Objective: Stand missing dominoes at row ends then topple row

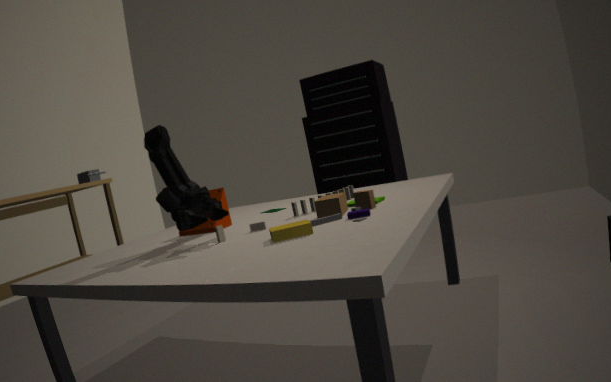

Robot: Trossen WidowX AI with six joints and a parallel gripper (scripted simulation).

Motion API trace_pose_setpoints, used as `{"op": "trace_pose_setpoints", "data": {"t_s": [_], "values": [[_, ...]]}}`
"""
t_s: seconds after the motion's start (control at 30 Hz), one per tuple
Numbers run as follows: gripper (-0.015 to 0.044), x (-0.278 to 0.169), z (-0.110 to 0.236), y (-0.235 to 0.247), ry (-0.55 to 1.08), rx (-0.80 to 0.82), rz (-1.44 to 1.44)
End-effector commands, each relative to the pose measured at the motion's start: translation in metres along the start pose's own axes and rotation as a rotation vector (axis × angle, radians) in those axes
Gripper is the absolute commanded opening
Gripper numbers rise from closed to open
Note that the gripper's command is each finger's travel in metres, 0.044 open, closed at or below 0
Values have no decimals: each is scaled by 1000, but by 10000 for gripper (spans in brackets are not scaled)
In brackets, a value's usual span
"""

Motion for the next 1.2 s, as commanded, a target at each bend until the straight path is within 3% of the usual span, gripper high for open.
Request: {"op": "trace_pose_setpoints", "data": {"t_s": [0.0,0.17,0.3,0.53,0.67,0.97,1.17], "values": [[440,13,3,0,2,-6,8],[440,18,1,-2,11,-8,-15],[440,14,-25,-16,92,-4,-192],[440,21,-87,-20,418,82,-539],[440,32,-103,-3,683,163,-609],[440,69,-76,13,1268,227,-336],[440,91,-56,-8,1425,170,-76]]}}
Point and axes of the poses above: the point midway between the two fingers, 35 mm back from their tips, its own z axis back along the fingers, its own y axis across the jaws, x = y × z, the point moved 4 cm from there along z, back along the fingers, and after that the axes turned 6 degrees about z, right-handed, at the moved point
